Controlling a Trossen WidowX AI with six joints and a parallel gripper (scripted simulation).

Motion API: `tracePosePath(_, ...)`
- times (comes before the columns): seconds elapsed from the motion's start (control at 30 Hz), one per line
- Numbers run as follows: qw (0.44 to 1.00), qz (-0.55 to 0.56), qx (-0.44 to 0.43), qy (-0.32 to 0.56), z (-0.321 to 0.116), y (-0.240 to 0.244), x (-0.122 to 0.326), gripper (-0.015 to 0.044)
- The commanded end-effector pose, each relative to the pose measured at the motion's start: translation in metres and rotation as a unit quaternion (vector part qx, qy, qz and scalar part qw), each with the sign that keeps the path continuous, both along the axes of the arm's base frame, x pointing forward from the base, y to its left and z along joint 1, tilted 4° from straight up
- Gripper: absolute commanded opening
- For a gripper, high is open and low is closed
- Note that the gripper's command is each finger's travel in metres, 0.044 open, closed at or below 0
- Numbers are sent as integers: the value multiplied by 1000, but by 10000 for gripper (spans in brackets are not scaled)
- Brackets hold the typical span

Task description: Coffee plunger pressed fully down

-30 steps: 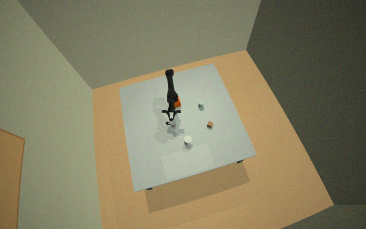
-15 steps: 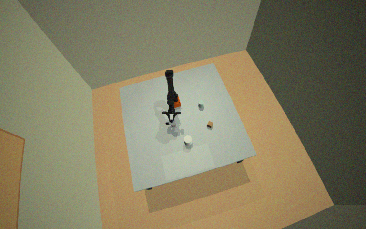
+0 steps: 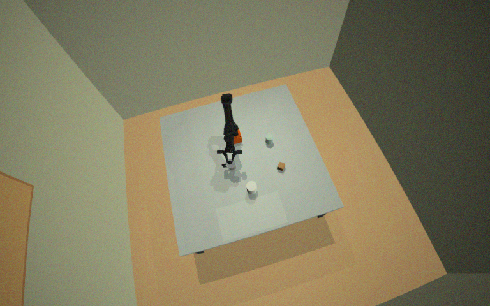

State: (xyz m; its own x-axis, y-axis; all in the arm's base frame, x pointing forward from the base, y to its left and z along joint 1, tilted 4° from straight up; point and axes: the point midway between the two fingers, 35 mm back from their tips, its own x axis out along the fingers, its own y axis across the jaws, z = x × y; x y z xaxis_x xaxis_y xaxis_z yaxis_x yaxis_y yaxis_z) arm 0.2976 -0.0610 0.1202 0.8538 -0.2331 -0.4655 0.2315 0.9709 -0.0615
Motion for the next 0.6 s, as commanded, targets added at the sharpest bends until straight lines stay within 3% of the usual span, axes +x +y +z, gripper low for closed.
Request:
tracePosePath(0.0,1000,1,-2,22,-11,-1,-1,126)
tracePosePath(0.57,1000,1,-2,22,-10,-1,3,126)
